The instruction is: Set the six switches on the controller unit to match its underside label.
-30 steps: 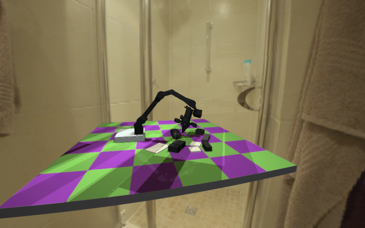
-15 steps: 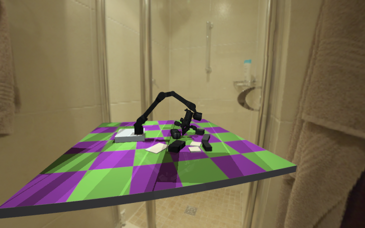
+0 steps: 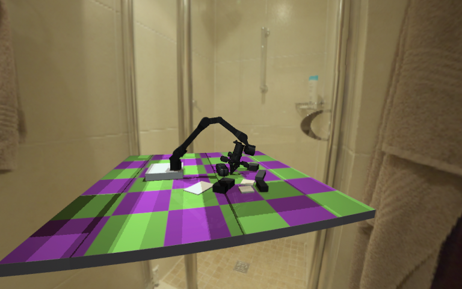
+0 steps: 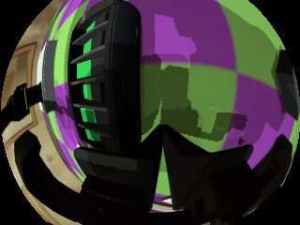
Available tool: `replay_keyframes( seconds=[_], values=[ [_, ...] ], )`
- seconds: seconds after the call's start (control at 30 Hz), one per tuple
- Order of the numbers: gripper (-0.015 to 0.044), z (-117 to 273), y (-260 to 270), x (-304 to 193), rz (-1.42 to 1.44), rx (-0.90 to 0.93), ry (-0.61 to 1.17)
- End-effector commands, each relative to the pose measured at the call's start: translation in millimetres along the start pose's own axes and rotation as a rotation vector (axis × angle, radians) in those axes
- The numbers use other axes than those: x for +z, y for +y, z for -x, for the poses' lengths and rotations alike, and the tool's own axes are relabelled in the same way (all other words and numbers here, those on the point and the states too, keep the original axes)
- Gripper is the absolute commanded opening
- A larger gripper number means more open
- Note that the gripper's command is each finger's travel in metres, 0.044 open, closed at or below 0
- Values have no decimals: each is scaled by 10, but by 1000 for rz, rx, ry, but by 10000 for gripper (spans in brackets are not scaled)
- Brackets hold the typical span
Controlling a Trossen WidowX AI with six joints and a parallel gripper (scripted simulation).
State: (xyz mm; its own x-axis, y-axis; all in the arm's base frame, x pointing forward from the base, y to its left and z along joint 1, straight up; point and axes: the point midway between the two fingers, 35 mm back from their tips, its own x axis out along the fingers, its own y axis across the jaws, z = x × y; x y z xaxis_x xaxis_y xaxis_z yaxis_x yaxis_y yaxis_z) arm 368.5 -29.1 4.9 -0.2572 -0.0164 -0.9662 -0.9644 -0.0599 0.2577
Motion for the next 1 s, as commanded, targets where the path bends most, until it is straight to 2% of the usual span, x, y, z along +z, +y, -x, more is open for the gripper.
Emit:
replay_keyframes(
  seconds=[0.0, 0.97],
  values=[
    [0, -11, 17, -6, 3, 2, 4],
    [0, -45, 123, -7, 3, 3, 4]
  ],
)
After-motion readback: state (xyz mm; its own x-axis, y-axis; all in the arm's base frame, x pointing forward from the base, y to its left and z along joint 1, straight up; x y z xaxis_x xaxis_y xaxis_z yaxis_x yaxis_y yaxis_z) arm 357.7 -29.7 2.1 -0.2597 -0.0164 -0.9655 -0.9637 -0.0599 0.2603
